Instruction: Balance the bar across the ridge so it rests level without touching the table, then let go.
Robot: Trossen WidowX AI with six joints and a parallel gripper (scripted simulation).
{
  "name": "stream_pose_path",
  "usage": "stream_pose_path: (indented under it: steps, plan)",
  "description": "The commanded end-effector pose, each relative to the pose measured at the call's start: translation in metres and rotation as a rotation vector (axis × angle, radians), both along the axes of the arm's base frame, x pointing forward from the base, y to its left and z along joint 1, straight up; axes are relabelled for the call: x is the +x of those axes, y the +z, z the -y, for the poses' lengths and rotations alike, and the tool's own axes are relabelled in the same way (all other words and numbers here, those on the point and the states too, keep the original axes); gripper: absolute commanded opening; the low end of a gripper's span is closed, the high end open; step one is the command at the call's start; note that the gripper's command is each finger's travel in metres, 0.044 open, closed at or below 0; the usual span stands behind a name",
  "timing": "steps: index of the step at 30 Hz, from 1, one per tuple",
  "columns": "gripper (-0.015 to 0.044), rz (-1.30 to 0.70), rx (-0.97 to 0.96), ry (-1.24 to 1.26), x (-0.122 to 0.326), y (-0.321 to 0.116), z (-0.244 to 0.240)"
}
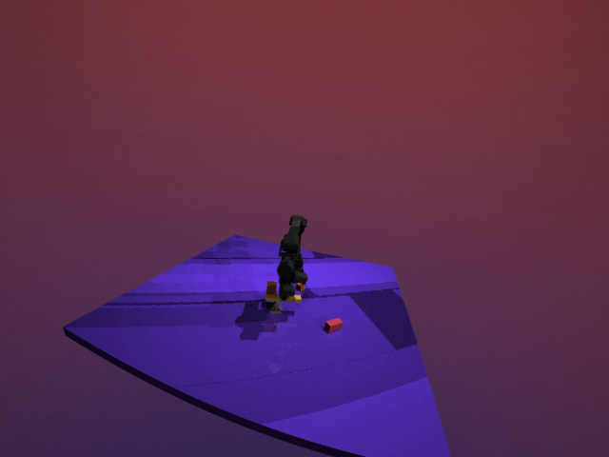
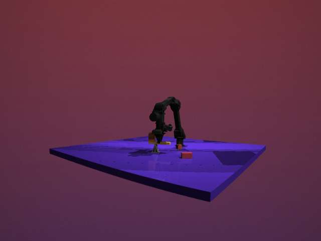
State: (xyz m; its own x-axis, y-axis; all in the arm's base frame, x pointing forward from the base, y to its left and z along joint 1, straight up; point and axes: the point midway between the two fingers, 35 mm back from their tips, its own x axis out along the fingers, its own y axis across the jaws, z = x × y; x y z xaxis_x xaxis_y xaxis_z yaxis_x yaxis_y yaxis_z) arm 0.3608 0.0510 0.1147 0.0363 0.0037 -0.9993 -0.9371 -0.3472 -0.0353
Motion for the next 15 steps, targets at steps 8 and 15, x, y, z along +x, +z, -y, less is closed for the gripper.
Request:
stream_pose_path:
  steps: [8, 15]
  plan:
    - [0.0, 0.0, 0.0, 0.0, 0.0, 0.0, 0.0]
    - [0.0167, 0.0, 0.0, 0.0, 0.0, 0.0, 0.0]
